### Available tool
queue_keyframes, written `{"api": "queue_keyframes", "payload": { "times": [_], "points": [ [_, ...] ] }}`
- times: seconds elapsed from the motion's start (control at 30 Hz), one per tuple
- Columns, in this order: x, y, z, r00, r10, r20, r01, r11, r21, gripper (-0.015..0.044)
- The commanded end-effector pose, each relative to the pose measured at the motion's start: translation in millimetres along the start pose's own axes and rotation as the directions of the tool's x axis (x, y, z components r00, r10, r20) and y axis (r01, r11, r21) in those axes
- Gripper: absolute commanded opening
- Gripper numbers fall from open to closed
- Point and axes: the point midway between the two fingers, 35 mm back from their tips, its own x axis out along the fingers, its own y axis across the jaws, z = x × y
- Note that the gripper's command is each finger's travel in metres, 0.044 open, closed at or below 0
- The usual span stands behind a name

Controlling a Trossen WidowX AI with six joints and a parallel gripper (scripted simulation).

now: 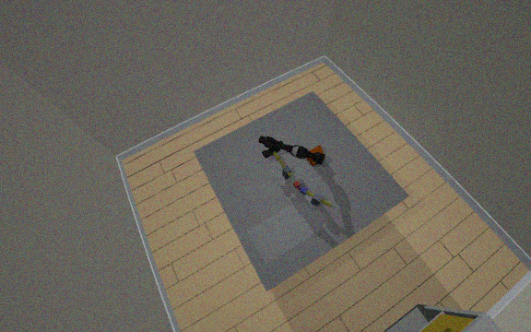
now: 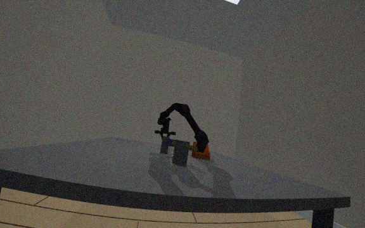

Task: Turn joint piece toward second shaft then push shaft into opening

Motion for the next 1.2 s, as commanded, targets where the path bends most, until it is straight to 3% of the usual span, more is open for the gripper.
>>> {"api": "queue_keyframes", "payload": {
  "times": [0.0,0.27,0.37,1.17],
  "points": [
    [0.4,0.4,0.1,1.0,0.002,-0.001,-0.002,1.0,0.003,0.0102],
    [0.4,0.4,0.1,1.0,0.002,-0.001,-0.002,1.0,0.003,0.0102],
    [0.4,0.4,0.1,1.0,0.002,-0.001,-0.002,1.0,0.003,0.0067],
    [0.0,0.3,0.1,1.0,0.002,0.0,-0.002,1.0,0.001,0.0067]
  ]
}}
